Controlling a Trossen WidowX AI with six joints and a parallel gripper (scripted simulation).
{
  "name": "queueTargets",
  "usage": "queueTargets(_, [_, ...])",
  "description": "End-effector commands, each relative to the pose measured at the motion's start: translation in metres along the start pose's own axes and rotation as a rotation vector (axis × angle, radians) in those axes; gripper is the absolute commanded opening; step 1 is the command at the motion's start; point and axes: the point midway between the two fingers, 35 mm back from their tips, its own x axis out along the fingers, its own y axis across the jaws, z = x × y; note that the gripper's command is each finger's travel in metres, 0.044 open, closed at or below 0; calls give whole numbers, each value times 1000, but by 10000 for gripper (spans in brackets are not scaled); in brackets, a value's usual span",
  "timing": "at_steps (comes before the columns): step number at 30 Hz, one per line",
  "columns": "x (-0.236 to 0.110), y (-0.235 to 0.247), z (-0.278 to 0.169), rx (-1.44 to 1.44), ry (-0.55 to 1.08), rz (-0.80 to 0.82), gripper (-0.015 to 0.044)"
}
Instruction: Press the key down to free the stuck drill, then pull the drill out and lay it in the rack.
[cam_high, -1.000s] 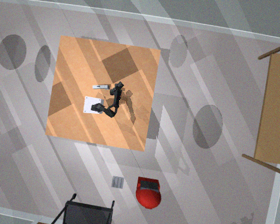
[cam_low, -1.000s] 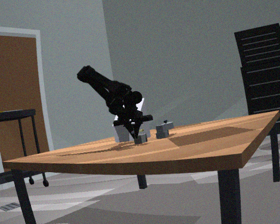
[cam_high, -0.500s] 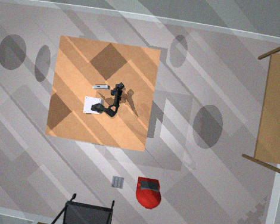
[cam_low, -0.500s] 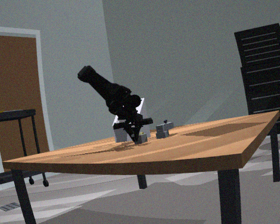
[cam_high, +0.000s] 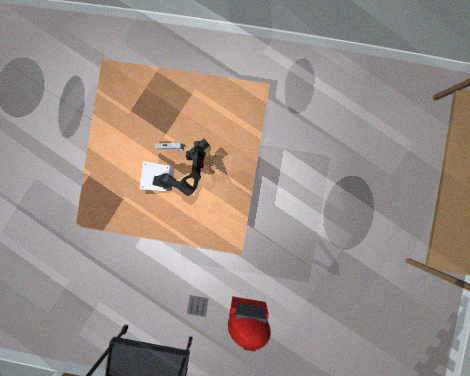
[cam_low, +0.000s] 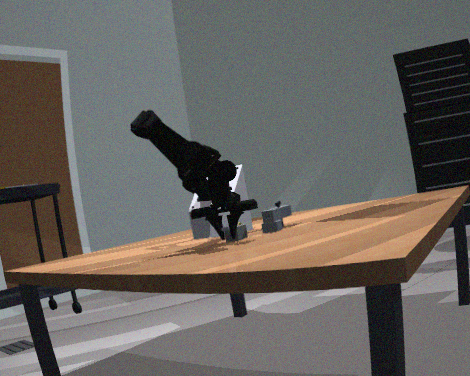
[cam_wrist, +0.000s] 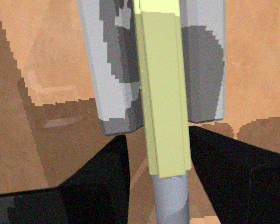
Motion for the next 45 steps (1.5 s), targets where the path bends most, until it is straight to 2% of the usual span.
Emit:
queueTargets(1, [0, 0, 0, 0, 0, -1, 236])
queueTargets(9, [0, 0, 0, 0, 0, -1, 440])
queueTargets(31, [-80, -1, 0, -8, -11, 8, 440])
queueTargets(32, [-73, -5, 5, -20, -21, 3, 440])
queueTargets(35, [-87, -33, 29, -30, -66, -102, 440])
queueTargets(40, [-128, -80, 89, -65, -190, -302, 440])
queueTargets(45, [-179, -106, 159, -134, -346, -462, 440])
